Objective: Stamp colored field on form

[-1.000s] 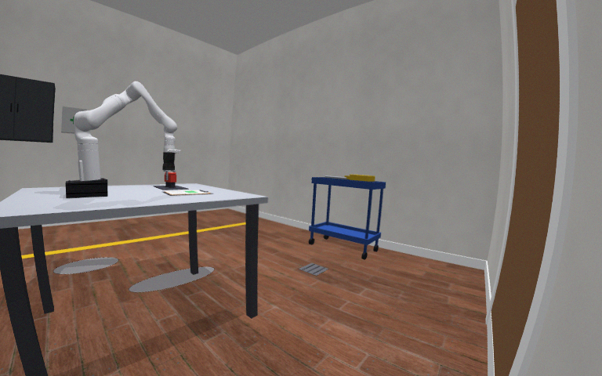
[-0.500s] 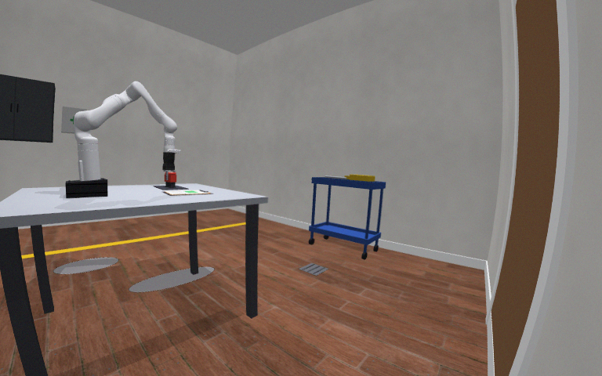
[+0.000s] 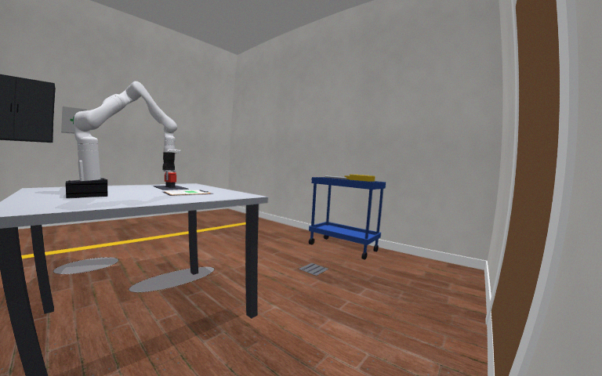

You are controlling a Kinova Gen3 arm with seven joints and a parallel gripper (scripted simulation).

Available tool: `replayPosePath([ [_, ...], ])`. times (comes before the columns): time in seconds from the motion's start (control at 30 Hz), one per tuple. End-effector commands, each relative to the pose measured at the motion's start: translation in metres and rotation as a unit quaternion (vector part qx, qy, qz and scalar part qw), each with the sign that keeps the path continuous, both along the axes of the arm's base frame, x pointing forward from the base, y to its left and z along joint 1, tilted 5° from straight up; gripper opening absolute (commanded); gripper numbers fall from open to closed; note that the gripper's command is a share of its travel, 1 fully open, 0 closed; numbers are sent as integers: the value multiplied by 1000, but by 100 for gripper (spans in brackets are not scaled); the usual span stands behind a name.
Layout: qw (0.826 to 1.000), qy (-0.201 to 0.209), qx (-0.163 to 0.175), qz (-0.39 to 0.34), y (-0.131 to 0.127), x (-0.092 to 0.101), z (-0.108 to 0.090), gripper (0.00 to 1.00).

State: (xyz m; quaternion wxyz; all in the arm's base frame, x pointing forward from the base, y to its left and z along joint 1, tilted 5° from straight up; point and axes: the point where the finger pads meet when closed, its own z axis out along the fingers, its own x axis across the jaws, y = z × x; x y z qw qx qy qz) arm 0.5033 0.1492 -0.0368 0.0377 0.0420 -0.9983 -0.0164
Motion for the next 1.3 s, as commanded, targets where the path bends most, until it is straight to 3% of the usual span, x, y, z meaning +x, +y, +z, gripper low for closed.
replayPosePath([
  [0.0,1000,-1,0,0,0,1,1,58],
  [0.23,1000,-1,0,0,0,1,3,58],
  [0.57,1000,-1,0,0,-1,4,40,58],
  [0.97,1000,-1,0,-1,-3,4,41,58],
  [1.1,1000,-1,-1,-15,-35,11,40,58],
  [1.27,998,-1,-5,-61,-125,19,38,58],
])
